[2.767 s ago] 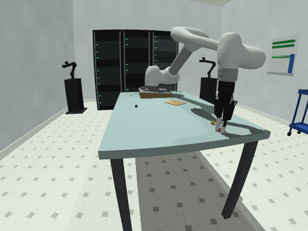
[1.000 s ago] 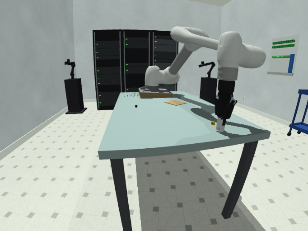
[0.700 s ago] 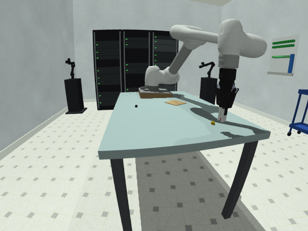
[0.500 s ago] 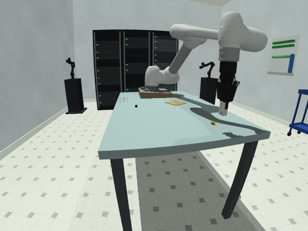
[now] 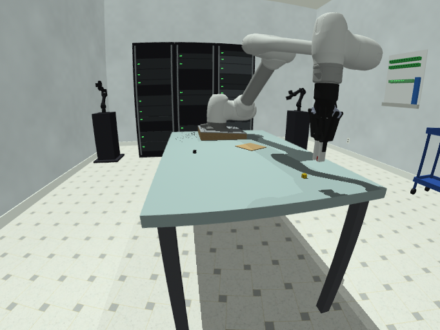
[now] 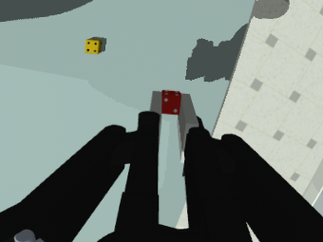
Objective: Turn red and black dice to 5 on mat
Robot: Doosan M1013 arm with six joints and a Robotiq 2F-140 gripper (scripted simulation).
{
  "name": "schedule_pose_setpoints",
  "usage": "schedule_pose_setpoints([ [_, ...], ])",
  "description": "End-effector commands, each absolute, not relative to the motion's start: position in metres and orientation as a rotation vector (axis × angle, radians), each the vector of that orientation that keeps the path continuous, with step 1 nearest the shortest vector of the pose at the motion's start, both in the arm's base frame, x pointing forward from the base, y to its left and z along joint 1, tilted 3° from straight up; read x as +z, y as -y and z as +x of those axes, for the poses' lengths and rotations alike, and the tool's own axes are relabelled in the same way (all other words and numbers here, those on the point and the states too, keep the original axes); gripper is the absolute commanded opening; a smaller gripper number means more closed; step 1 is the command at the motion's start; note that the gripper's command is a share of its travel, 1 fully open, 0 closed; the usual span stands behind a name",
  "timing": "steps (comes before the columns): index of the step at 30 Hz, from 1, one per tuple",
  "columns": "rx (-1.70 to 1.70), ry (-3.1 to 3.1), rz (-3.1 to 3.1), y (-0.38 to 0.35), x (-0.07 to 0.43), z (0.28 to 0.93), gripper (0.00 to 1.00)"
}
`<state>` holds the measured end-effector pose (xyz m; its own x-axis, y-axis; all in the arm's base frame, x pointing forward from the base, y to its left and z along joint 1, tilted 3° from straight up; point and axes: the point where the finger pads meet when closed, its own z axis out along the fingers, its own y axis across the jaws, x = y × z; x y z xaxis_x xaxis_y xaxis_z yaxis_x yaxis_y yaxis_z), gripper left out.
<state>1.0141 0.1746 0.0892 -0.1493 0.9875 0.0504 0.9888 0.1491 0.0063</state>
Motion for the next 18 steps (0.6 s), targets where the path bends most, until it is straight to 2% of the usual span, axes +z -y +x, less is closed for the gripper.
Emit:
schedule_pose_setpoints([
  [1,-0.059,2.363,-2.018,-0.1747,0.0895,1.0141,0.16],
  [18,-0.072,2.834,-1.301,-0.1782,0.0876,1.0161,0.16],
])
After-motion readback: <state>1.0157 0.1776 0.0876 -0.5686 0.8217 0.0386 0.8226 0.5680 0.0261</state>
